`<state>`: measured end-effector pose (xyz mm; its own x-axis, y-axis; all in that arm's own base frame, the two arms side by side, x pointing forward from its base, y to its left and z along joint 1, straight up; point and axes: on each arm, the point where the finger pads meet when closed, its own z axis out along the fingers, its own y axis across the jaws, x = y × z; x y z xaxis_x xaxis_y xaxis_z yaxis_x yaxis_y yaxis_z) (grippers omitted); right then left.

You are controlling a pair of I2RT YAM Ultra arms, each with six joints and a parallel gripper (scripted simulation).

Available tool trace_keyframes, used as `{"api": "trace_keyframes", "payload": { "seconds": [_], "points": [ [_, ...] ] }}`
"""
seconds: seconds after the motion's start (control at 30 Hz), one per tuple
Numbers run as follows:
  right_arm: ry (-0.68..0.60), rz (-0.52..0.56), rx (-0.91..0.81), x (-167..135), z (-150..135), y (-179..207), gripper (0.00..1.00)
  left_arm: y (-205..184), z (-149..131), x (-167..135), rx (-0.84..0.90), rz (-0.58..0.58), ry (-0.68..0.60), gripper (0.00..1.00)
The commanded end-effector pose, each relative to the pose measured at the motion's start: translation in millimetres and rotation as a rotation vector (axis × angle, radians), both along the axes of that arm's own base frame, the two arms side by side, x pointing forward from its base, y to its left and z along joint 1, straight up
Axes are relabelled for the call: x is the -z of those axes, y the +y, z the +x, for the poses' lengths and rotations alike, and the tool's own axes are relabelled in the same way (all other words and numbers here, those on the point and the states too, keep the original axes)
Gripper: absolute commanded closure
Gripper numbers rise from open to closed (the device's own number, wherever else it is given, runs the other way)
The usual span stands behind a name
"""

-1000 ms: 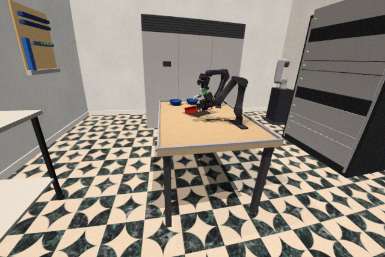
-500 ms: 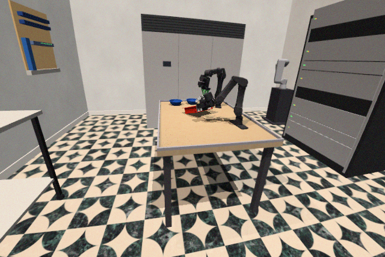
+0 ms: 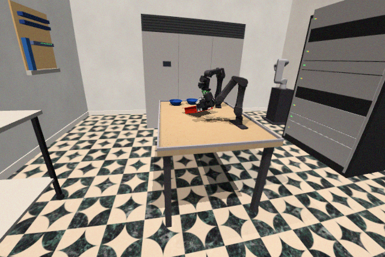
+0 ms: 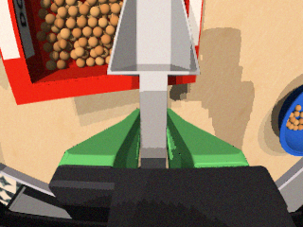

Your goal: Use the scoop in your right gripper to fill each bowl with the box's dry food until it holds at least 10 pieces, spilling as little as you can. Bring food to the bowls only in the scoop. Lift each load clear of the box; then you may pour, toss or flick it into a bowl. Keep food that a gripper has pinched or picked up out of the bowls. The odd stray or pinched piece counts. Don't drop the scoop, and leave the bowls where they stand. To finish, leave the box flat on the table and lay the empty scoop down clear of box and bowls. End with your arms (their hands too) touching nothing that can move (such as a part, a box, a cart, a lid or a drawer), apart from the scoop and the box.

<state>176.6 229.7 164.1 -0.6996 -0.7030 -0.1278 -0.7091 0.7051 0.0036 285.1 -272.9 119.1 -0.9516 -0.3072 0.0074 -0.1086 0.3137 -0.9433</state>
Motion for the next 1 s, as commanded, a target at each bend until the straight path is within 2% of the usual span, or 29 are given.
{"api": "trace_keyframes", "payload": {
  "seconds": [0.0,0.1,0.2,0.3,0.37,0.43,0.63,0.8,0.93,0.97],
  "points": [
    [-0.014,0.036,-0.005,-6.4,7.9,10.3,1.00,-5.4,12.1,-42.9,0.009,-0.060,-0.134,1.00],
    [-0.004,0.025,-0.004,-1.3,8.5,10.3,1.00,-5.4,12.1,-42.9,0.009,-0.060,-0.134,1.00],
    [0.044,-0.032,0.001,20.0,4.0,2.0,1.00,-5.4,12.1,-42.9,0.009,-0.060,-0.134,1.00],
    [0.001,0.007,-0.012,4.1,8.1,11.7,1.00,-5.4,12.1,-42.9,0.009,-0.060,-0.134,1.00],
    [0.001,0.007,-0.012,4.1,8.1,11.7,1.00,-5.4,12.1,-42.9,0.009,-0.060,-0.134,1.00],
    [0.050,-0.035,0.001,22.9,10.1,9.4,1.00,-5.4,12.1,-42.9,0.009,-0.060,-0.134,1.00],
    [0.051,-0.029,0.001,23.2,13.5,12.9,1.00,-5.4,12.1,-42.9,0.009,-0.060,-0.134,1.00],
    [0.079,-0.060,0.002,36.2,15.5,14.6,1.00,-5.4,12.1,-42.9,0.009,-0.060,-0.134,1.00],
    [0.064,-0.054,-0.002,31.9,15.3,14.8,1.00,-5.4,12.1,-42.9,0.009,-0.060,-0.134,1.00],
    [0.089,-0.070,-0.006,40.2,13.4,15.5,1.00,-5.4,12.1,-42.9,0.009,-0.060,-0.134,1.00]
  ]
}}
